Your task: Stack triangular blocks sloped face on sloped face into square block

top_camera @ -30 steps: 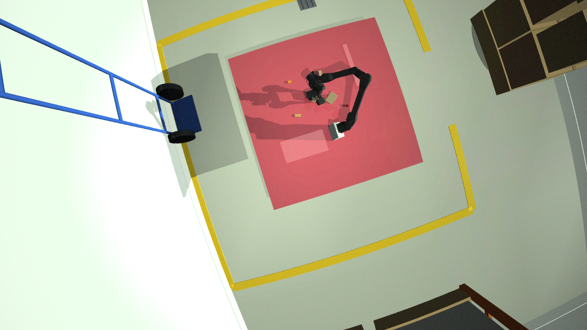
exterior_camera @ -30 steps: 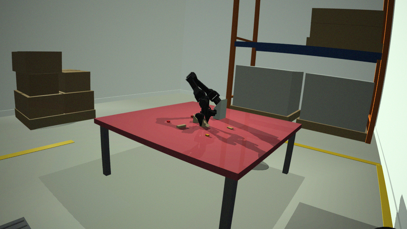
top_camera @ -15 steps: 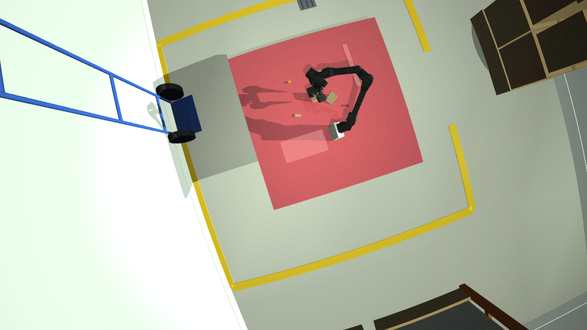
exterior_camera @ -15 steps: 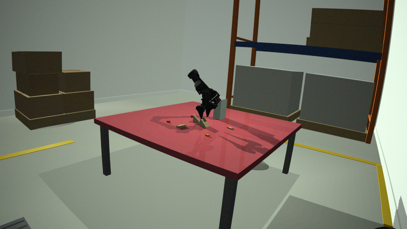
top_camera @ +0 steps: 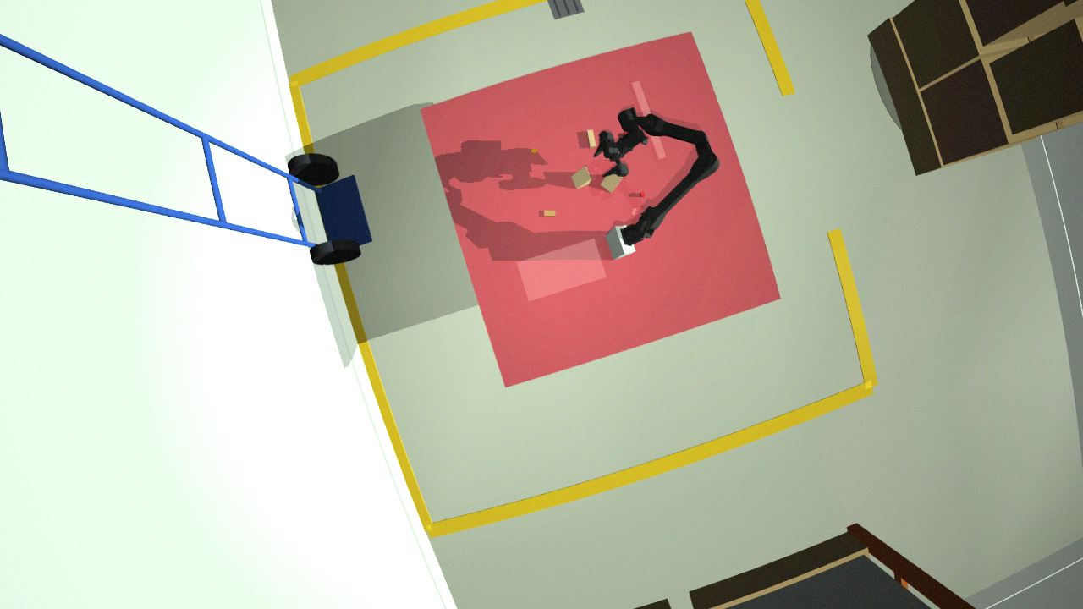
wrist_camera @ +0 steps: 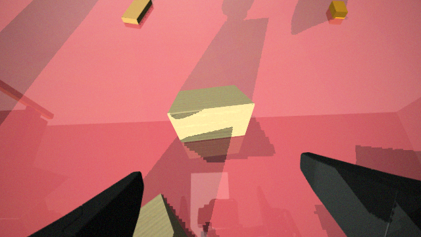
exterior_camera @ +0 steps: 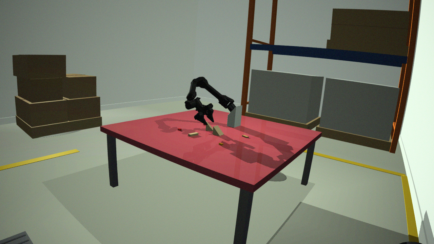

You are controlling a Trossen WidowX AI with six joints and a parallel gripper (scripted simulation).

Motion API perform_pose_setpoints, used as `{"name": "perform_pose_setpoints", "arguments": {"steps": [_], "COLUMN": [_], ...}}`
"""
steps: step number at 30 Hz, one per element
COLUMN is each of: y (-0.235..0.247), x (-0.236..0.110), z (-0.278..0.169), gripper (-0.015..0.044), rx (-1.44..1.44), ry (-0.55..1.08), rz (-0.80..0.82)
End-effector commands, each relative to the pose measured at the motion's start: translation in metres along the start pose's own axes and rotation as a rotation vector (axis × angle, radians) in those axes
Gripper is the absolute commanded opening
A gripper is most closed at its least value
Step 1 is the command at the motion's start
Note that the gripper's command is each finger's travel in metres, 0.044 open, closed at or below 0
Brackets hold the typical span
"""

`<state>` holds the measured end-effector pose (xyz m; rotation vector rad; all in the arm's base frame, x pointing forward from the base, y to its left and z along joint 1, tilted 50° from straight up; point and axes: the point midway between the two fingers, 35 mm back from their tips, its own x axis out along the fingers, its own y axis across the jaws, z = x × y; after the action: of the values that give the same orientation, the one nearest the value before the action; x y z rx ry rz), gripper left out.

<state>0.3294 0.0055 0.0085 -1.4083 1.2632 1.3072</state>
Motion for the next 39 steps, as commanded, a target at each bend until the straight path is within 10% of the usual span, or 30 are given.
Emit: {"name": "perform_pose_setpoints", "arguments": {"steps": [1, 39], "y": [0.004, -0.002], "x": [-0.012, 0.038], "z": [-0.005, 0.000], "gripper": [0.0440, 0.0440], "rx": [-0.035, -0.035], "ry": [-0.130, -0.130], "rz": [-0.046, -0.045]}}
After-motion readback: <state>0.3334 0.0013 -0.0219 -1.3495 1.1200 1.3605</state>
